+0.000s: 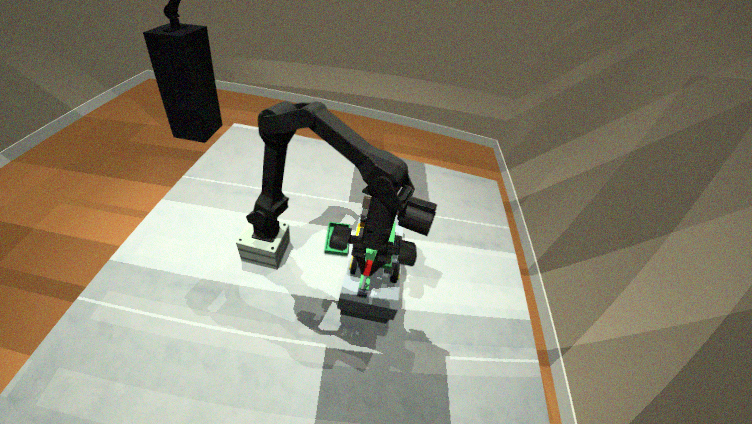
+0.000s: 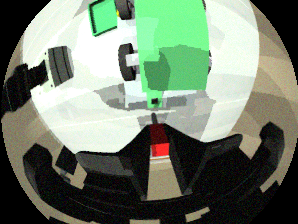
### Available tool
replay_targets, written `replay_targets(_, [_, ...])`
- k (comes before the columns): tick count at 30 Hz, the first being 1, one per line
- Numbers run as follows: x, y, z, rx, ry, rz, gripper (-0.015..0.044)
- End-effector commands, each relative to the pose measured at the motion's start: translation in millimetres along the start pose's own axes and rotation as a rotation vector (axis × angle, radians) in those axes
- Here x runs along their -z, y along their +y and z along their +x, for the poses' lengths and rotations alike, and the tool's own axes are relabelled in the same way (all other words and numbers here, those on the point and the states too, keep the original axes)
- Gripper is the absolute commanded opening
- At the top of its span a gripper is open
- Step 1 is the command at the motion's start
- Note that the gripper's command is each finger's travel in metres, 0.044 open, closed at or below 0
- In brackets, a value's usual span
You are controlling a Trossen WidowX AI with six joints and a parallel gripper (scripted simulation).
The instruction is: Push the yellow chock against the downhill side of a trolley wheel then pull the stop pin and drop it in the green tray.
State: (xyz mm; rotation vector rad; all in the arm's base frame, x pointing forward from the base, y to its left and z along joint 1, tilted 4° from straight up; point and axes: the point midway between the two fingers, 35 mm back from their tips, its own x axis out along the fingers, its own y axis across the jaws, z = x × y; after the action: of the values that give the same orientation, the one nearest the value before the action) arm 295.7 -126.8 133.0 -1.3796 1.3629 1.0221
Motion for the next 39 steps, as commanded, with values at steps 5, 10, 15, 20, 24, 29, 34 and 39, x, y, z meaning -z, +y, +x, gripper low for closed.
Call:
replay_targets(5, [15, -3, -1, 0.008, 0.005, 0.000, 0.0000])
replay_targets(10, [16, 4, 0, 0.007, 0.005, -0.001, 0.0000])
replay_targets(15, [16, 23, 1, 0.006, 0.005, -0.001, 0.0000])
replay_targets(20, [17, 42, 3, 0.004, 0.005, -0.001, 0.0000])
replay_targets(24, [17, 57, 3, 0.002, 0.005, -0.002, 0.0000])
replay_targets(29, [18, 76, 3, 0.000, 0.005, -0.002, 0.0000])
replay_targets(34, [18, 82, 3, 0.000, 0.005, -0.002, 0.0000])
replay_targets(39, [6, 81, 2, 0.000, 0.004, -0.002, 0.0000])
